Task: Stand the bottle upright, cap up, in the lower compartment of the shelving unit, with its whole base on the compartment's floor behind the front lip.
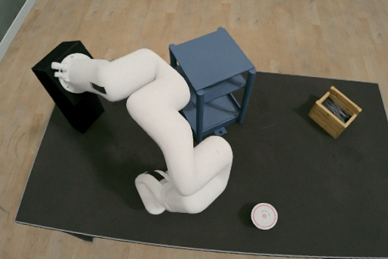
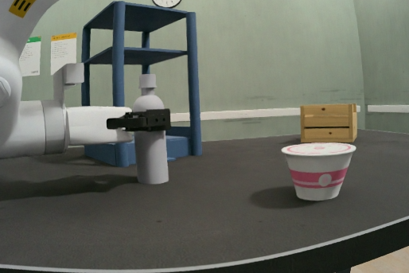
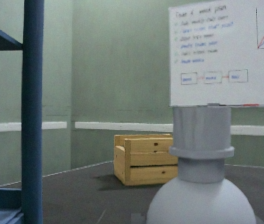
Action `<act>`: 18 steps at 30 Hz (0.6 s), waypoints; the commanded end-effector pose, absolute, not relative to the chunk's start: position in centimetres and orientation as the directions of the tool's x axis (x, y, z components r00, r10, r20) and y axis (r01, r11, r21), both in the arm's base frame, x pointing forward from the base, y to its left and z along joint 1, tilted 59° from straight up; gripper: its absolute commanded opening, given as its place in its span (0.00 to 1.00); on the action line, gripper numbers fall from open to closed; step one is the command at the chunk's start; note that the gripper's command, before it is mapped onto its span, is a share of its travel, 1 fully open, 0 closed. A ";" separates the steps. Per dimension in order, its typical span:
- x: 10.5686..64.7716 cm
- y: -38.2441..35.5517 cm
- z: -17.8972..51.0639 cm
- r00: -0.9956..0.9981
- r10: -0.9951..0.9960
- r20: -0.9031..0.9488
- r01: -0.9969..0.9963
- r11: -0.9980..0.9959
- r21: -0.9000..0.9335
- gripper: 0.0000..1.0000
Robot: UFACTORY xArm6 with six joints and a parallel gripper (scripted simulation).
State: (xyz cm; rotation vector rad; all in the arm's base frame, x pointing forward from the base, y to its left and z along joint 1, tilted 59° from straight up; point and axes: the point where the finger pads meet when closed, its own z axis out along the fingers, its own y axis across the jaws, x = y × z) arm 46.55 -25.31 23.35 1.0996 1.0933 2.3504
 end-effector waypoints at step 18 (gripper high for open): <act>46.0 -24.8 23.8 -0.651 0.562 0.510 0.028 -0.654 0.756 0.00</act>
